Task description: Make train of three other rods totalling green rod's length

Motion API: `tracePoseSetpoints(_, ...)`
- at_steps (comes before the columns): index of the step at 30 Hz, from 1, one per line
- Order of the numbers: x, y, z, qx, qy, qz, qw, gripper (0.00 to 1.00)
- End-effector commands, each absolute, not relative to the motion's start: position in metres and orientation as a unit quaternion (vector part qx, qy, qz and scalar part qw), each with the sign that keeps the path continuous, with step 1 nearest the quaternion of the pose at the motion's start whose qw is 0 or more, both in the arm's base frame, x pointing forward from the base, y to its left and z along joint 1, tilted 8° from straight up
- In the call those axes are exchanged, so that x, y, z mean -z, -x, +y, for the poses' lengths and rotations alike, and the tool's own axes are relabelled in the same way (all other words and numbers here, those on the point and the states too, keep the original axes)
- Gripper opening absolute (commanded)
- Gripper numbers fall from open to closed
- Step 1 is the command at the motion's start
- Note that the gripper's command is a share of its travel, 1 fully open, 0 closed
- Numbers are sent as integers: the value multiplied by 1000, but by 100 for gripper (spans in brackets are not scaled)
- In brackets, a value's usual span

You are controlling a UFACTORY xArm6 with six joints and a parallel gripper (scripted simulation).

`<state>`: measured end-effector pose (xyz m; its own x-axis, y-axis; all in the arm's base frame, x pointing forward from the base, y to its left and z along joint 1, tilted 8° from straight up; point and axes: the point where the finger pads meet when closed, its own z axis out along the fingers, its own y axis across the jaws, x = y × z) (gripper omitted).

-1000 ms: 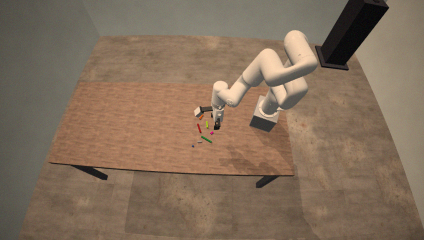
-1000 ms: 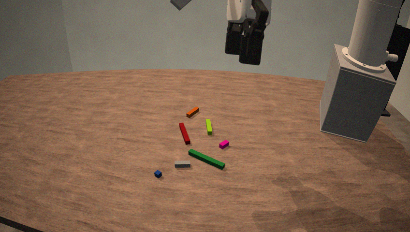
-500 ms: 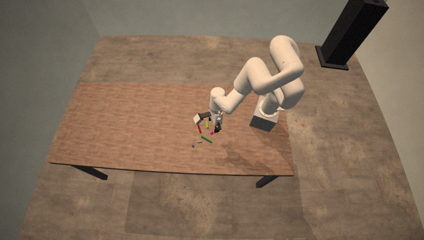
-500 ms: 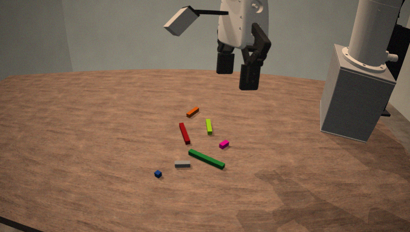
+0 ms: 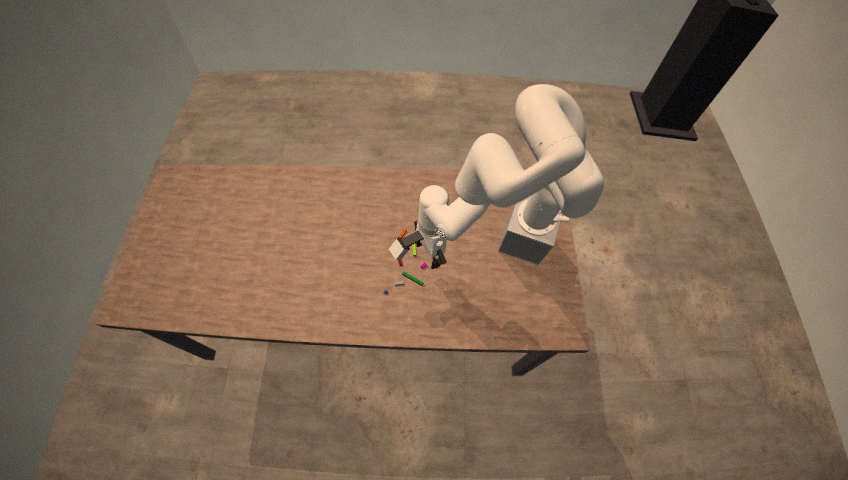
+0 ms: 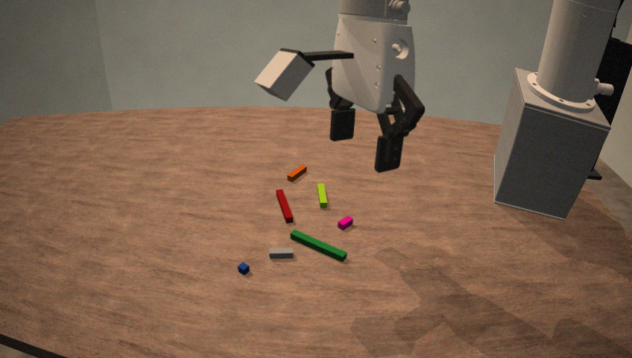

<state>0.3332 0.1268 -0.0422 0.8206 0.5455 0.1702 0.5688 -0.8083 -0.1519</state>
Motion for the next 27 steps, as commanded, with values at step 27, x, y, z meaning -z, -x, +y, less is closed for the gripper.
tracePoseSetpoints(27,98,-320,114,42,914,-400,50,100)
